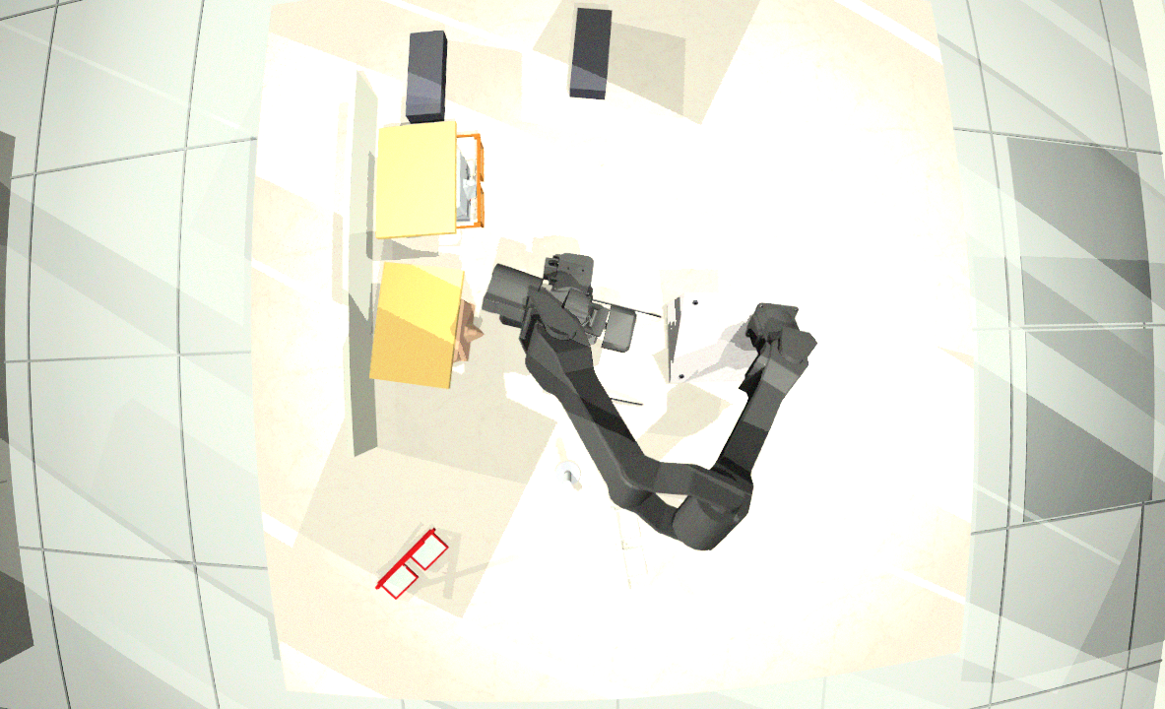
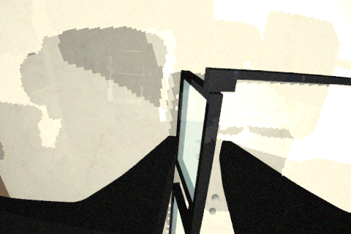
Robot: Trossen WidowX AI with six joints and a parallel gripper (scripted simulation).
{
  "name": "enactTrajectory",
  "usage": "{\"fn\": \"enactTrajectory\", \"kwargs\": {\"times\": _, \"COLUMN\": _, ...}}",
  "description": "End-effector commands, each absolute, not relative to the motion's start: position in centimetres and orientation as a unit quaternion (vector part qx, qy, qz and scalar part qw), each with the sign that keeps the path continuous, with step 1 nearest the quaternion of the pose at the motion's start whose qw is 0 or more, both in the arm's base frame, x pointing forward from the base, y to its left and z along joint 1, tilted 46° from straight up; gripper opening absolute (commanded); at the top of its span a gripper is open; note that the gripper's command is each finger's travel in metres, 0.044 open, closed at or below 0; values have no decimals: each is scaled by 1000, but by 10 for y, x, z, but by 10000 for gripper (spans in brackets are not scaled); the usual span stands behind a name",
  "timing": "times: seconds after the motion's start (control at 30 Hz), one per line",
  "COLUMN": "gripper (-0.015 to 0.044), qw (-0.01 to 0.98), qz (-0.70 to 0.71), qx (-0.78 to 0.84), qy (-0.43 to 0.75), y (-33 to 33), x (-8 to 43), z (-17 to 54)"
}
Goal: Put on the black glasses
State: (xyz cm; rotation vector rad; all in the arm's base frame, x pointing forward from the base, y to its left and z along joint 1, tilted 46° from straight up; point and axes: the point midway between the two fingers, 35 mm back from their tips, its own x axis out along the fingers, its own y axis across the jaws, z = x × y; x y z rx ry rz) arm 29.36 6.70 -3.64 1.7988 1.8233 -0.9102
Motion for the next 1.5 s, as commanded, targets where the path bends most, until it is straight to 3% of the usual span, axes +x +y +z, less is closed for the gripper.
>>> {"fn": "enactTrajectory", "kwargs": {"times": 0.0, "gripper": 108, "qw": 210, "qz": -327, "qx": 646, "qy": 657, "y": 66, "x": 290, "z": -35}}
{"fn": "enactTrajectory", "kwargs": {"times": 0.9, "gripper": 108, "qw": 206, "qz": -329, "qx": 646, "qy": 657, "y": 26, "x": 297, "z": 3}}
{"fn": "enactTrajectory", "kwargs": {"times": 1.03, "gripper": 200, "qw": 202, "qz": -329, "qx": 651, "qy": 654, "y": 30, "x": 295, "z": -1}}
{"fn": "enactTrajectory", "kwargs": {"times": 1.33, "gripper": 200, "qw": 205, "qz": -330, "qx": 647, "qy": 657, "y": 27, "x": 288, "z": 3}}
{"fn": "enactTrajectory", "kwargs": {"times": 1.4, "gripper": 148, "qw": 205, "qz": -330, "qx": 647, "qy": 657, "y": 27, "x": 288, "z": 3}}
{"fn": "enactTrajectory", "kwargs": {"times": 1.47, "gripper": 140, "qw": 205, "qz": -330, "qx": 647, "qy": 657, "y": 27, "x": 288, "z": 3}}
